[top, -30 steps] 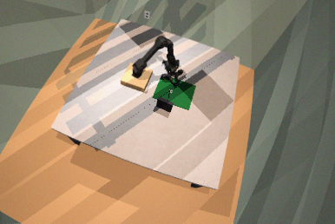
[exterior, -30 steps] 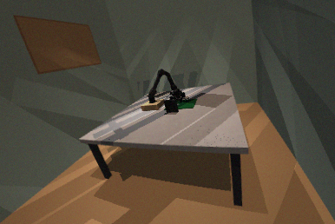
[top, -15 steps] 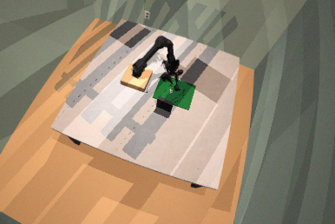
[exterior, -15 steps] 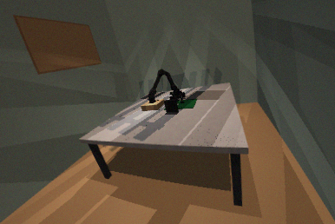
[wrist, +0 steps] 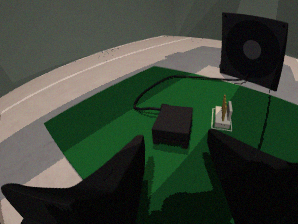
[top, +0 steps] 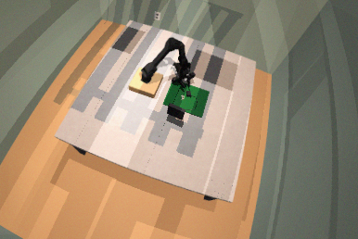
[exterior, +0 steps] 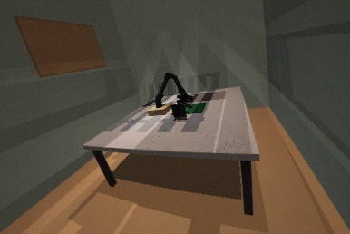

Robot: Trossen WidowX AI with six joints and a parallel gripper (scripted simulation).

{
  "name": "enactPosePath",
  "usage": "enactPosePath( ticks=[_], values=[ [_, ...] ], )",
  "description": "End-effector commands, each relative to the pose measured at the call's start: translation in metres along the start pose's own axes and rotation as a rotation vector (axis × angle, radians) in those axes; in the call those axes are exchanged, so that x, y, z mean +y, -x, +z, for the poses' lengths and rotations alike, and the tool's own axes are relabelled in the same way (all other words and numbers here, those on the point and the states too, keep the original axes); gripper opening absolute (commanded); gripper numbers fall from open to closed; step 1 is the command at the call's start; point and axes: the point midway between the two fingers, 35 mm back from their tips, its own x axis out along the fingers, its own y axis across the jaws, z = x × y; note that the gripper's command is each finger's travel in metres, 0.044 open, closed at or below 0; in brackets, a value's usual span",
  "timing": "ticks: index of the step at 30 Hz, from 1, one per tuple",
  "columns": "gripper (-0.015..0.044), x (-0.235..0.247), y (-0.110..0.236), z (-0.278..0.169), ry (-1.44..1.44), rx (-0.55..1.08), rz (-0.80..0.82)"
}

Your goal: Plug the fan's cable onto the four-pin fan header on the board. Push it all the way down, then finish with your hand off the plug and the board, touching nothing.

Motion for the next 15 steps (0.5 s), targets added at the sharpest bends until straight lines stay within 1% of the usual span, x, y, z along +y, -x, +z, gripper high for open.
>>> enactPosePath(
  ticks=[1, 15],
  values=[
    [0.0205, 0.002, 0.010, 0.001, -0.005, 0.015, 0.004],
    [0.0205, 0.003, 0.044, 0.011, -0.003, 0.028, 0.003]
  ],
)
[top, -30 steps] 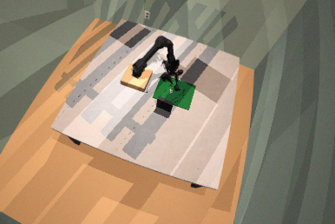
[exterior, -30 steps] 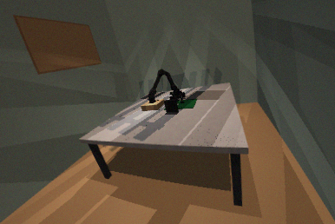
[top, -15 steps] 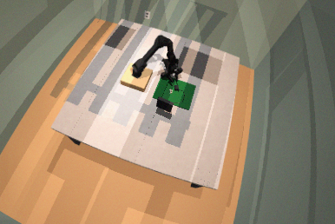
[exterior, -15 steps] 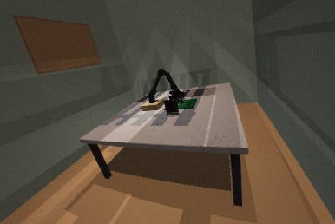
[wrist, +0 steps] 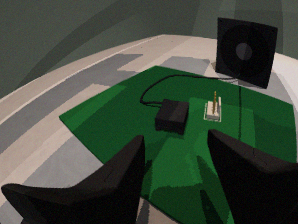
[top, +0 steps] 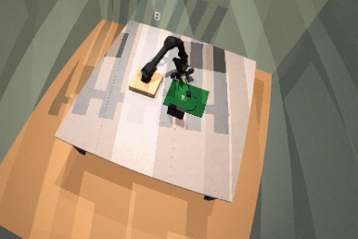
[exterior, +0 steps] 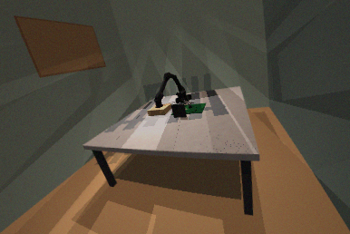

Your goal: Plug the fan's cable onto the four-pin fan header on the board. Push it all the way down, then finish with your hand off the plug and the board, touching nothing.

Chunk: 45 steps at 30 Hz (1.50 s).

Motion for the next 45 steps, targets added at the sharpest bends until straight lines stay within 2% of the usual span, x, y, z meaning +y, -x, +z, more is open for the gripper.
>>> enactPosePath(
  ticks=[1, 17, 21, 31, 45],
  values=[
    [0.0205, 0.001, 0.011, 0.004, -0.006, 0.004, -0.003],
    [0.0205, -0.002, 0.052, 0.028, -0.011, -0.028, -0.013],
    [0.0205, -0.004, 0.052, 0.029, -0.008, -0.022, -0.027],
    [0.0205, -0.022, 0.035, 0.030, 0.032, 0.139, -0.218],
    [0.0205, -0.038, 0.022, 0.025, 0.074, 0.467, -0.397]
  ],
)
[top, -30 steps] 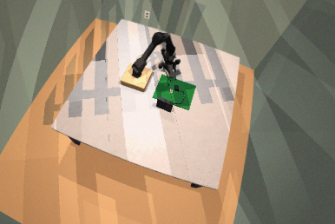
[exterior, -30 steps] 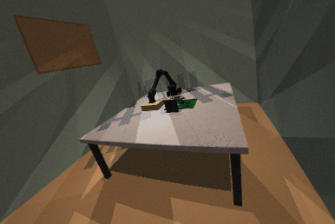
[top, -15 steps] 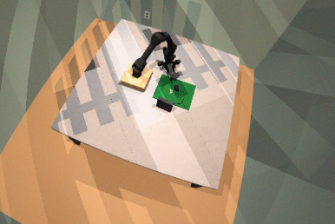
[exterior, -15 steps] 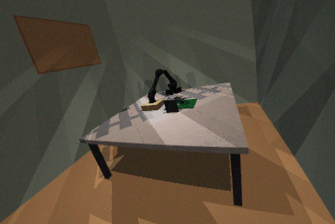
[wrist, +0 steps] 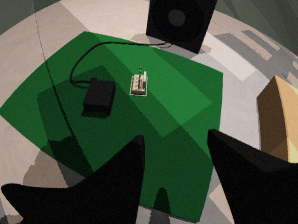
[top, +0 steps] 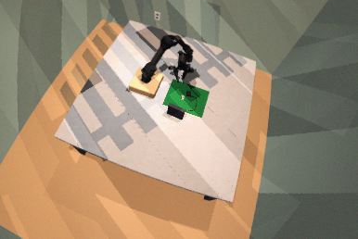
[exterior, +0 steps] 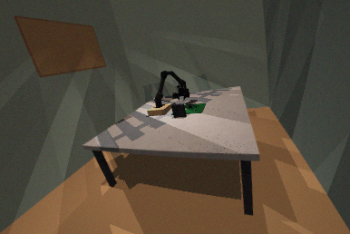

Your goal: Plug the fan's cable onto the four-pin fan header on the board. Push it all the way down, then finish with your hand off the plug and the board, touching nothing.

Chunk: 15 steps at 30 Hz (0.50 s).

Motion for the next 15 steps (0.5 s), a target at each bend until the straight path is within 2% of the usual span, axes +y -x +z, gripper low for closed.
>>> enactPosePath(
  ticks=[1, 15],
  values=[
    [0.0205, -0.0030, -0.0048, -0.0014, 0.027, 0.111, -0.040],
    [0.0205, 0.0008, -0.0064, -0.0015, 0.098, 0.468, -0.037]
  ],
)
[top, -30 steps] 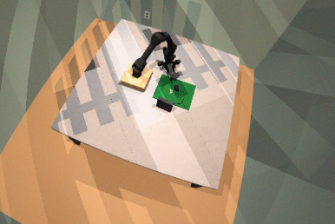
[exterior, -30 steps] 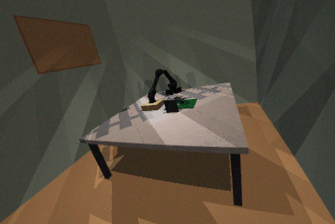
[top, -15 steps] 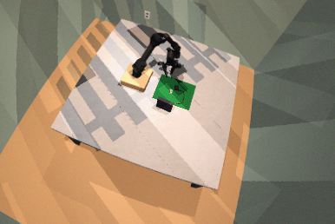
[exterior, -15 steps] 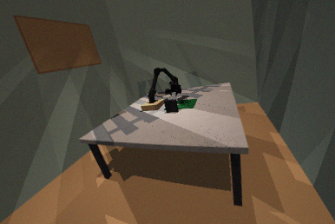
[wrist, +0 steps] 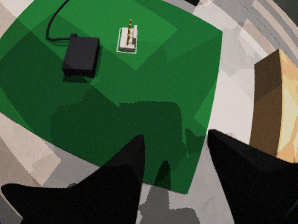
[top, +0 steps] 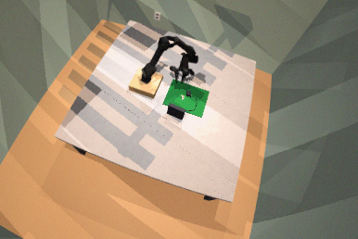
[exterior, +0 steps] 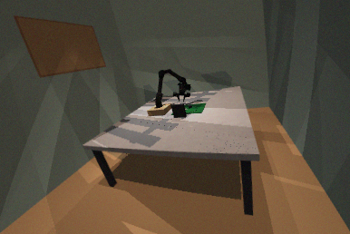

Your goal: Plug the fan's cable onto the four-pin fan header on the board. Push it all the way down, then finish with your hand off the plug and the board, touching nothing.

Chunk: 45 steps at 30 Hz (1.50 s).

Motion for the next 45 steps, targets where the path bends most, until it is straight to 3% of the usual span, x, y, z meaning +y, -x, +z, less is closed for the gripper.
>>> enactPosePath(
  ticks=[1, 19, 24, 26, 35, 45],
  values=[
    [0.0205, 0.002, 0.000, 0.000, 0.033, 0.111, 0.019],
    [0.0205, 0.021, 0.024, 0.013, 0.172, 0.480, 0.280],
    [0.0205, 0.026, 0.032, 0.019, 0.206, 0.536, 0.370],
    [0.0205, 0.024, 0.028, 0.016, 0.177, 0.494, 0.310],
    [0.0440, 0.024, 0.028, 0.016, 0.177, 0.494, 0.310],
    [0.0440, 0.024, 0.028, 0.016, 0.177, 0.494, 0.310]
  ],
)
